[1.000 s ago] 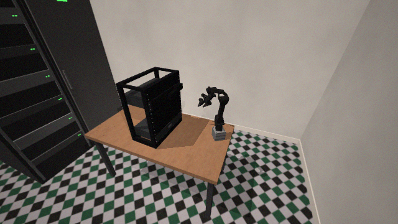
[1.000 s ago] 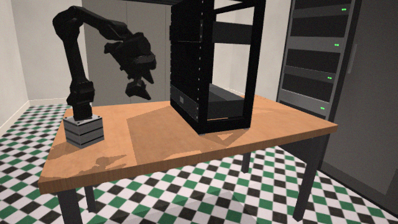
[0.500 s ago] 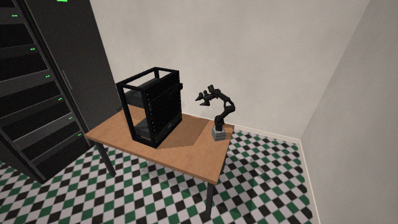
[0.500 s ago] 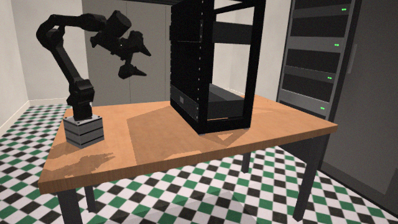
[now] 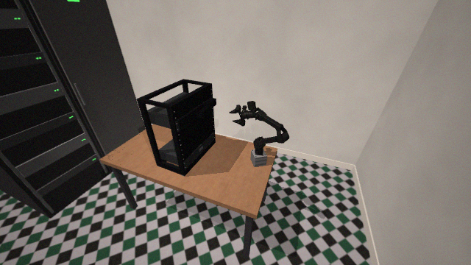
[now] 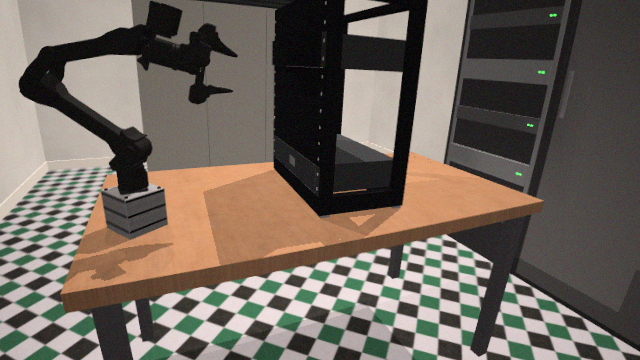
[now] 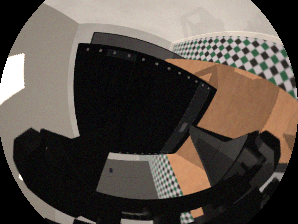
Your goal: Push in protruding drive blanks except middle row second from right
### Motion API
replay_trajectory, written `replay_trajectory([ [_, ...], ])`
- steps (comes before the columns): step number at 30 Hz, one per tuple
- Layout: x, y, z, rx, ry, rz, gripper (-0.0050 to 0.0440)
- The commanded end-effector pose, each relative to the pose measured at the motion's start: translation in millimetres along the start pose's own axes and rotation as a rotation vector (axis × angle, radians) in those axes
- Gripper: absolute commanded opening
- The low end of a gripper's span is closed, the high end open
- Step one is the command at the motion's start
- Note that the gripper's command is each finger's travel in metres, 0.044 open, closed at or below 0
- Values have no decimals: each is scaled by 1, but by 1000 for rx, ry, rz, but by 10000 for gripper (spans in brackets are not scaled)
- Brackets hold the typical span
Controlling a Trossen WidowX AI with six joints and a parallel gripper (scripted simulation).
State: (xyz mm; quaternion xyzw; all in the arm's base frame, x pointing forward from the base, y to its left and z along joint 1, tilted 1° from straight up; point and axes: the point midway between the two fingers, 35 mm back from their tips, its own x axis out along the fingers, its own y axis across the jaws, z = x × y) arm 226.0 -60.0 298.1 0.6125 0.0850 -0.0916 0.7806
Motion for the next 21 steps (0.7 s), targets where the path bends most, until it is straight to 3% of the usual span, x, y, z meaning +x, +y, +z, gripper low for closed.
replay_trajectory([
  [1,-1,15,-8,51,-75,47,440],
  [21,-4,57,-31,196,-189,178,440],
])
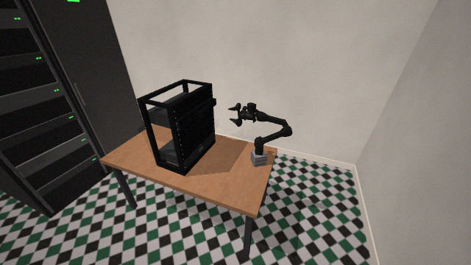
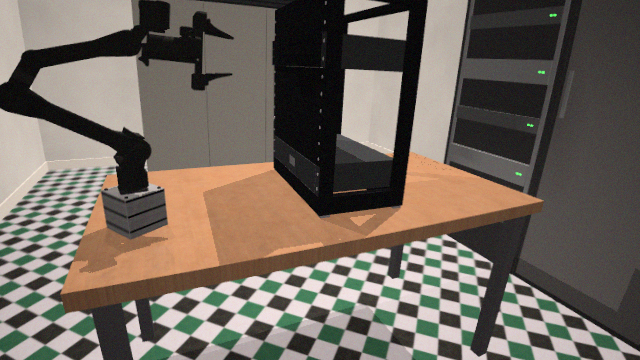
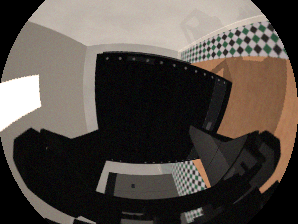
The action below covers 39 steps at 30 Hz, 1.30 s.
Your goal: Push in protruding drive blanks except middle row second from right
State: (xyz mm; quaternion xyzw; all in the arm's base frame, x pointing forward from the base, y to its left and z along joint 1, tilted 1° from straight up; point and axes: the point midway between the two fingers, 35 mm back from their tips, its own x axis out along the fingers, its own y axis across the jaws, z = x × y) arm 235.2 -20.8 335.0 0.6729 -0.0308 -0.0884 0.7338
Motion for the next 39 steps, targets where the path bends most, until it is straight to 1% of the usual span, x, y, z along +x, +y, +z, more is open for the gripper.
replay_trajectory([
  [1,-1,12,-4,29,-34,34,440],
  [8,-2,20,-10,64,-58,61,440],
  [16,-2,23,-13,81,-68,72,440],
  [39,-3,24,-14,88,-72,76,440],
])
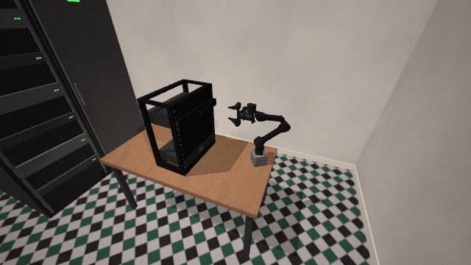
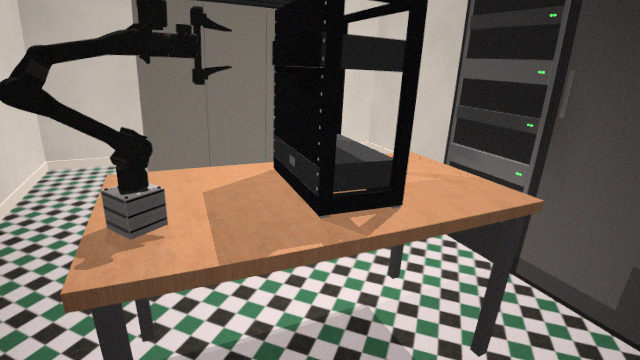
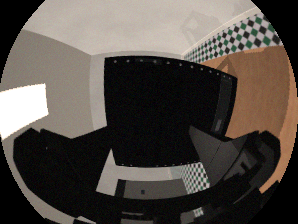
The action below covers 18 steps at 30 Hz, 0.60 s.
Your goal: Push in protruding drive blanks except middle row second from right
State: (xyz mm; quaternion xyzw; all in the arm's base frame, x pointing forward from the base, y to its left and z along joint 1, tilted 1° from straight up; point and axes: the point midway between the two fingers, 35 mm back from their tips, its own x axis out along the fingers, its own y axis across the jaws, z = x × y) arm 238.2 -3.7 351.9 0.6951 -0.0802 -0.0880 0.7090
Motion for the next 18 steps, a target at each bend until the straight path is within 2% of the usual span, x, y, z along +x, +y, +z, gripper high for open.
replay_trajectory([
  [1,-1,6,1,14,-2,14,440],
  [10,2,6,-1,14,-3,14,440],
  [18,23,6,-11,14,-3,14,440],
])
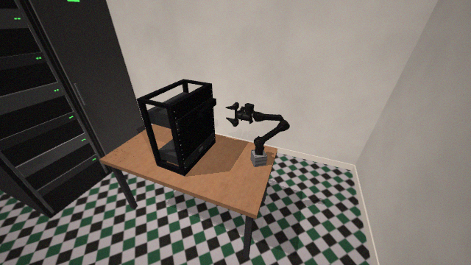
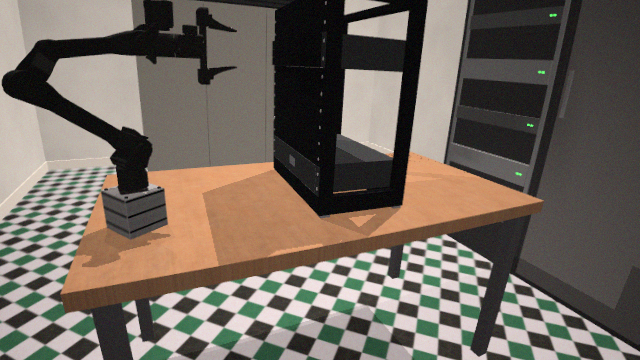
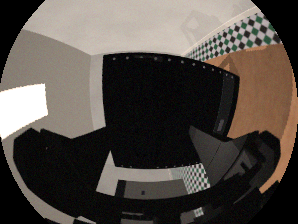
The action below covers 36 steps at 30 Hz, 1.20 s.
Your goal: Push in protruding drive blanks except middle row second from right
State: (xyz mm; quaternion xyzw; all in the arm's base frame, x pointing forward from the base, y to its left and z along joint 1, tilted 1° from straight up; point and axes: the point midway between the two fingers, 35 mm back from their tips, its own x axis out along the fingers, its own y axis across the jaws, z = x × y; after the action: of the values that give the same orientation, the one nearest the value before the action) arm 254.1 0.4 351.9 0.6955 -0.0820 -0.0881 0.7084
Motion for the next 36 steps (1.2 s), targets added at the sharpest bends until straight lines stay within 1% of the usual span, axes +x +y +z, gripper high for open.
replay_trajectory([
  [1,12,6,-6,12,0,12,440],
  [2,16,6,-8,12,0,12,440],
  [4,16,6,-8,12,0,12,440],
  [19,81,6,-41,12,0,12,440],
  [21,81,6,-41,12,0,12,440],
  [28,97,6,-50,12,0,12,440],
  [36,101,6,-52,12,0,12,440],
])
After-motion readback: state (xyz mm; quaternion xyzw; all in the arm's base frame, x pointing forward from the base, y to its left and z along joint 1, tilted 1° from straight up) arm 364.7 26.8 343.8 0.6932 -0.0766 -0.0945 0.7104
